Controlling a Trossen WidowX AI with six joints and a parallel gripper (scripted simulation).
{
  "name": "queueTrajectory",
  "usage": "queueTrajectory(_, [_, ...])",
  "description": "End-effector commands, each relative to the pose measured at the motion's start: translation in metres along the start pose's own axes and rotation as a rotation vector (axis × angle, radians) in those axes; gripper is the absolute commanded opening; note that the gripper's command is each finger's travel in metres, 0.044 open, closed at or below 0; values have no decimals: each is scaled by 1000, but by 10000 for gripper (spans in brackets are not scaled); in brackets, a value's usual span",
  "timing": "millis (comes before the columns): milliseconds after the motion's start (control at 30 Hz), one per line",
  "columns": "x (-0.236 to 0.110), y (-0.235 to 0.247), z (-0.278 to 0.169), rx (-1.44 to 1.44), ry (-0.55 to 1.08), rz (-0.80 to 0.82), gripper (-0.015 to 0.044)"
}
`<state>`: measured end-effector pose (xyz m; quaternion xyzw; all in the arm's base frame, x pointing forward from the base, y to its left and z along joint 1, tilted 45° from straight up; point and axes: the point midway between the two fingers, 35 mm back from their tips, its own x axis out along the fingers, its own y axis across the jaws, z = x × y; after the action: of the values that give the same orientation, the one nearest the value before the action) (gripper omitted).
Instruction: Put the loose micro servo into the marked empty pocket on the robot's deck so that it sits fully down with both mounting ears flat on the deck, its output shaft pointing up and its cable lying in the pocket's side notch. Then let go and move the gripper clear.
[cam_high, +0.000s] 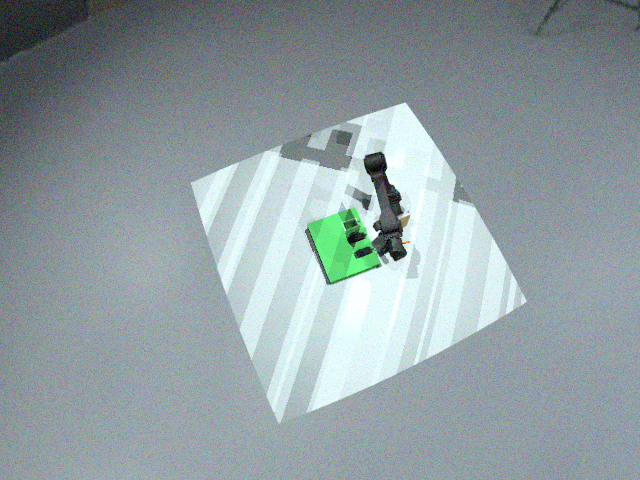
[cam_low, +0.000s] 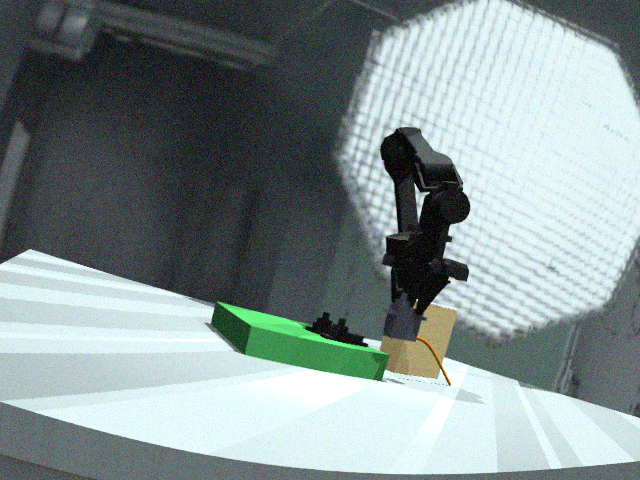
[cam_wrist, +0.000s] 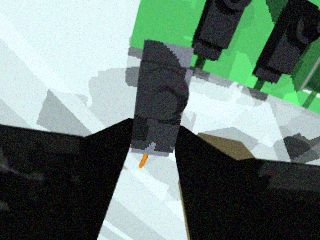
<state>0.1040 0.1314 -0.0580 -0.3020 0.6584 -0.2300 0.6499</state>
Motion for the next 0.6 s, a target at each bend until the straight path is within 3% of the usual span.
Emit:
queueTrajectory(0, [-1,8,17,-3,-7,4,0])
queueTrajectory(267, [-1,12,32,-3,-8,3,0])
queueTrajectory(567, [-1,-21,28,-3,-7,1,0])
